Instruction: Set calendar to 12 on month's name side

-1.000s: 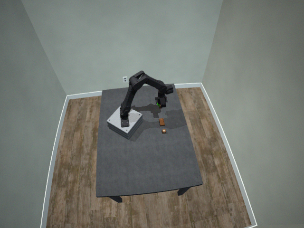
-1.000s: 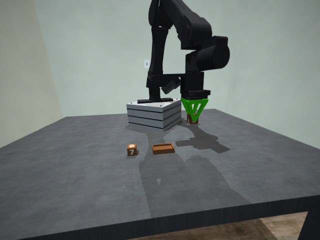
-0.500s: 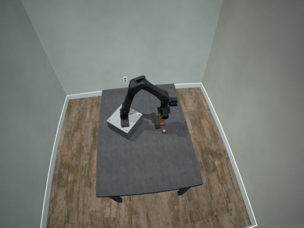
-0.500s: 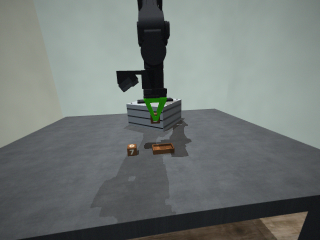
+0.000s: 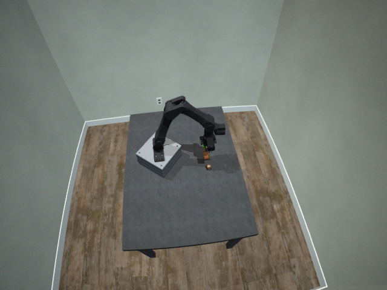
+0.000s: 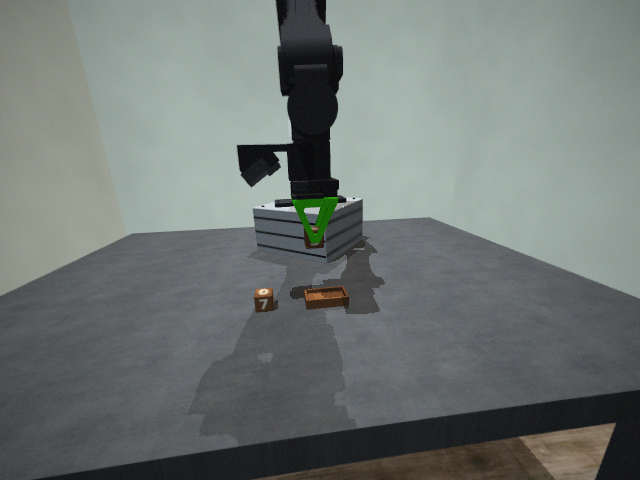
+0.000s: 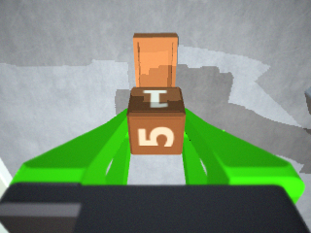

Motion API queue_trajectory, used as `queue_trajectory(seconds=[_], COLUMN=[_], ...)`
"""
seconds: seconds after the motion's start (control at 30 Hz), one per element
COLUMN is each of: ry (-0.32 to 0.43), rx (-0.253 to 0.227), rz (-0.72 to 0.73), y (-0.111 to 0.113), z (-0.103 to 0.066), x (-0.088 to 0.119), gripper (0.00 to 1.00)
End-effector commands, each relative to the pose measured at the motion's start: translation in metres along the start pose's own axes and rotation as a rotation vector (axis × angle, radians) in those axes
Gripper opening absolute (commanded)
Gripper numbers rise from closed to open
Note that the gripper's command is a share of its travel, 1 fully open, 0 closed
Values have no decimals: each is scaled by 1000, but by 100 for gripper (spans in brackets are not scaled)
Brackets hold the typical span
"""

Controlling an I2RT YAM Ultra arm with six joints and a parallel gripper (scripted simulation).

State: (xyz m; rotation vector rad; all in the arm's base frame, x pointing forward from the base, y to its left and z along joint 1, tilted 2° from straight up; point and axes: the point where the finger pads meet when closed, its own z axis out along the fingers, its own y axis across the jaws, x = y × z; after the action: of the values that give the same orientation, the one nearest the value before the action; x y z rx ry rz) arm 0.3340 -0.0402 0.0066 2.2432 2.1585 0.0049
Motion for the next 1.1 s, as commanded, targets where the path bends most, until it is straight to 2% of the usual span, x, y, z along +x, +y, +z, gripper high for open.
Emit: queue_trajectory(seconds=[0.0,0.17,0.6,1.07], ry=[-2,-2,-2,-2], rx=[-12,-12,-11,-11], rz=[-1,-1,-1,-1], y=[3,3,3,3], z=[0,7,48,59], x=[-1,-1,-1,-1], gripper=[26,26,26,26])
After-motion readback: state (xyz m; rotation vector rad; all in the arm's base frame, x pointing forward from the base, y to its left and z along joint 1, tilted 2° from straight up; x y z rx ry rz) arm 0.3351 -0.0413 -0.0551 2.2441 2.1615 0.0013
